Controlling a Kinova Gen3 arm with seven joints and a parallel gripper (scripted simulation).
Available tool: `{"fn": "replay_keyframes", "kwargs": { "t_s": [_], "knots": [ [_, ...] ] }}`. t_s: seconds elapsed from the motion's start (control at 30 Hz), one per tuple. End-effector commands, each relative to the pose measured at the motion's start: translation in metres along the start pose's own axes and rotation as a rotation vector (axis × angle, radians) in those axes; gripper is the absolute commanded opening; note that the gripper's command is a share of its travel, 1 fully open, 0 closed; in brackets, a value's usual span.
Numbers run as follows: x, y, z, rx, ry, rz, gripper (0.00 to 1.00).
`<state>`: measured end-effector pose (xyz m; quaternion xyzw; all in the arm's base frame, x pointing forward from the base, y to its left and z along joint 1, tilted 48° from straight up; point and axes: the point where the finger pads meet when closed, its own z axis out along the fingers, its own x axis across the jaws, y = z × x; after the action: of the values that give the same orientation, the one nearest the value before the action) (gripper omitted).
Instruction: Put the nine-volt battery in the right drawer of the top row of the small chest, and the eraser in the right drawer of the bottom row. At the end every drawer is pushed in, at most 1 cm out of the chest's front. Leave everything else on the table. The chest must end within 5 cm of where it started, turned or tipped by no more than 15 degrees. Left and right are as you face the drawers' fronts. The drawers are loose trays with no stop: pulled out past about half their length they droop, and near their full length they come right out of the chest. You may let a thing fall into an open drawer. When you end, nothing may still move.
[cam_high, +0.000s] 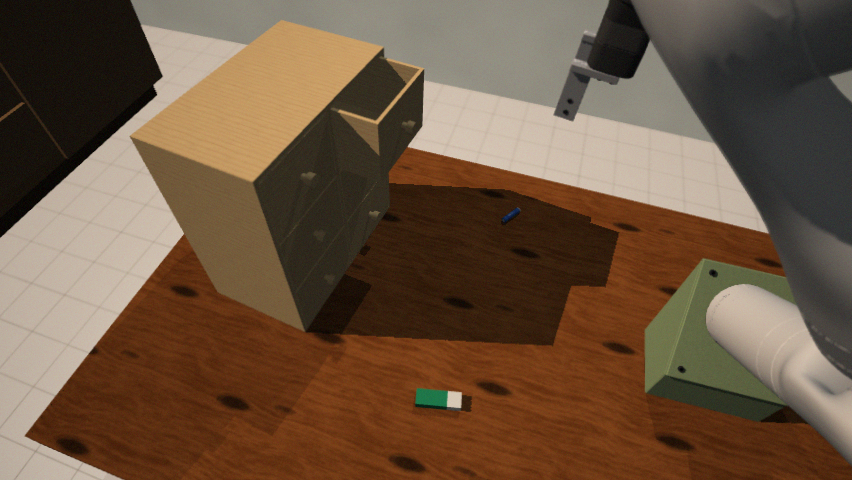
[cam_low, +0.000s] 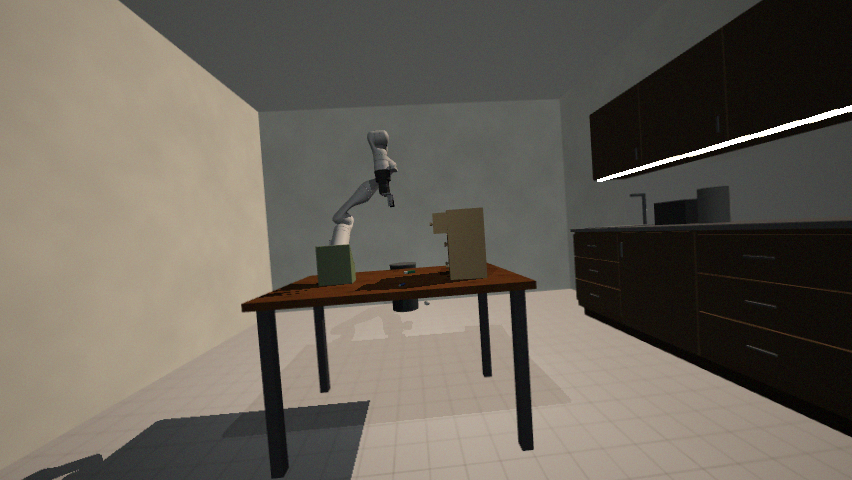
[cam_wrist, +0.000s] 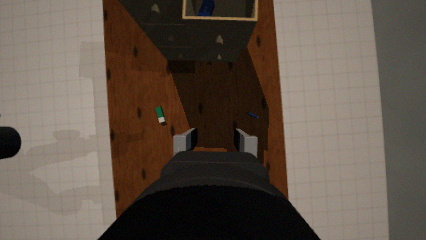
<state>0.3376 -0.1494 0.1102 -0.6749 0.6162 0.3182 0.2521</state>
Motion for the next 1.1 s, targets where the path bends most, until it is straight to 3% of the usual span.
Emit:
{"fn": "replay_keyframes", "kwargs": {
  "t_s": [0.0, 0.23, 0.53, 0.6, 1.07],
  "knots": [
    [-0.001, 0.001, 0.000, 0.019, -0.002, 0.006, 1.00],
    [-0.001, -0.005, 0.010, 0.131, -0.001, 0.007, 1.00],
    [-0.001, -0.019, 0.032, 0.391, 0.002, 0.012, 1.00],
    [-0.001, -0.019, 0.032, 0.391, 0.002, 0.012, 1.00],
    [-0.001, -0.038, 0.063, 0.758, 0.009, 0.020, 1.00]
  ]
}}
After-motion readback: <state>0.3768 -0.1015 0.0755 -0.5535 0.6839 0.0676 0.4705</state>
